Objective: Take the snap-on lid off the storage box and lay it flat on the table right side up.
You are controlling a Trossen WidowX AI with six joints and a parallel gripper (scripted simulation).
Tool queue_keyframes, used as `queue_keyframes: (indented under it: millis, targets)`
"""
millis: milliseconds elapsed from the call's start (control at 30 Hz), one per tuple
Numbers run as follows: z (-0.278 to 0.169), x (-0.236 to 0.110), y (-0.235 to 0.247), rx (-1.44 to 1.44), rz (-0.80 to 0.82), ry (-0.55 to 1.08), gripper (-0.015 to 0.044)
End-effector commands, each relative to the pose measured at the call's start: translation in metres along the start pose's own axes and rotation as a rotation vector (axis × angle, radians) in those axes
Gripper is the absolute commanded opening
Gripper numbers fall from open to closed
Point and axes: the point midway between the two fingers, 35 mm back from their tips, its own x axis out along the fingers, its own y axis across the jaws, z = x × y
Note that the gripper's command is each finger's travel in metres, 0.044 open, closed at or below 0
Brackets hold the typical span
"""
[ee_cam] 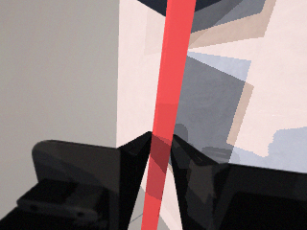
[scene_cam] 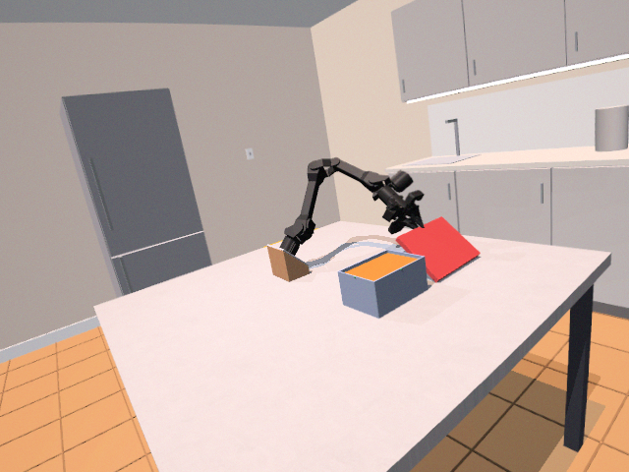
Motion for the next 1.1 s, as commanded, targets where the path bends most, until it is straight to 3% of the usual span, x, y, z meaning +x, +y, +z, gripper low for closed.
queue_keyframes:
  millis: [0,1067]
  targets:
    - [0.001,0.003,-0.003,0.008,0.001,-0.001,0.0]
    - [0.0,0.019,-0.022,0.01,0.001,0.0,0.0]
